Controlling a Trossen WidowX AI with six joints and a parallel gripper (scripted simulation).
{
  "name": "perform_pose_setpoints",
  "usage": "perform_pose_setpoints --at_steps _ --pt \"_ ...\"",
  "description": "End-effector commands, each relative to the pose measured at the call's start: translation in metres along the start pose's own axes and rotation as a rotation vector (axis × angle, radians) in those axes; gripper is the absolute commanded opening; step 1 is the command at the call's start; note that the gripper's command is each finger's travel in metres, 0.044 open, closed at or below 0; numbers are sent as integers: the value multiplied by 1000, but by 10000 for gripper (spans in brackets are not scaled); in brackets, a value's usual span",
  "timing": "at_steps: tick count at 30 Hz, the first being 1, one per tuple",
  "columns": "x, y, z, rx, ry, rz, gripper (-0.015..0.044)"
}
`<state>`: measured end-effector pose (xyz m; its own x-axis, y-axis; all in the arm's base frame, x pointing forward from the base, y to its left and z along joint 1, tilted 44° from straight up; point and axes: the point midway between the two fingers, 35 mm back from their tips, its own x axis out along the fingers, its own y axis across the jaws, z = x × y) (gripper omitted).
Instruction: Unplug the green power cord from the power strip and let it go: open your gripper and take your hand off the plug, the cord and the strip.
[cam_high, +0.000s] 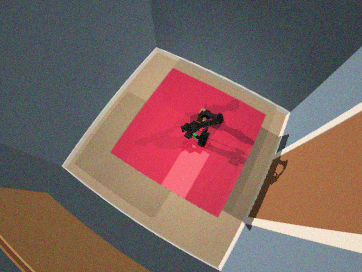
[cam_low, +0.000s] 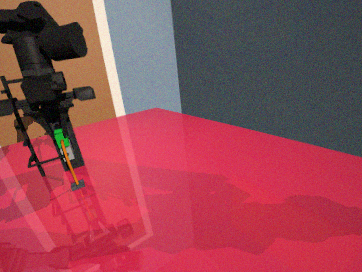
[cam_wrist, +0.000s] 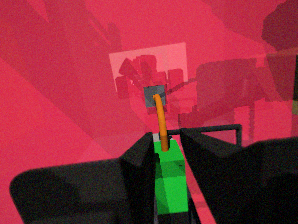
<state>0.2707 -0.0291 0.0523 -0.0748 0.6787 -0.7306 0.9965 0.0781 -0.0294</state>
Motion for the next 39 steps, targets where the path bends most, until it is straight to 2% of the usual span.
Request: perform_pose_setpoints --at_steps 1,6,25,39 --pt "0 0 0 0 0 0 26" --pt "0 0 0 0 0 0 157" --pt "-9 0 0 17 2 10 160" --pt "-9 1 -21 18 3 10 160"
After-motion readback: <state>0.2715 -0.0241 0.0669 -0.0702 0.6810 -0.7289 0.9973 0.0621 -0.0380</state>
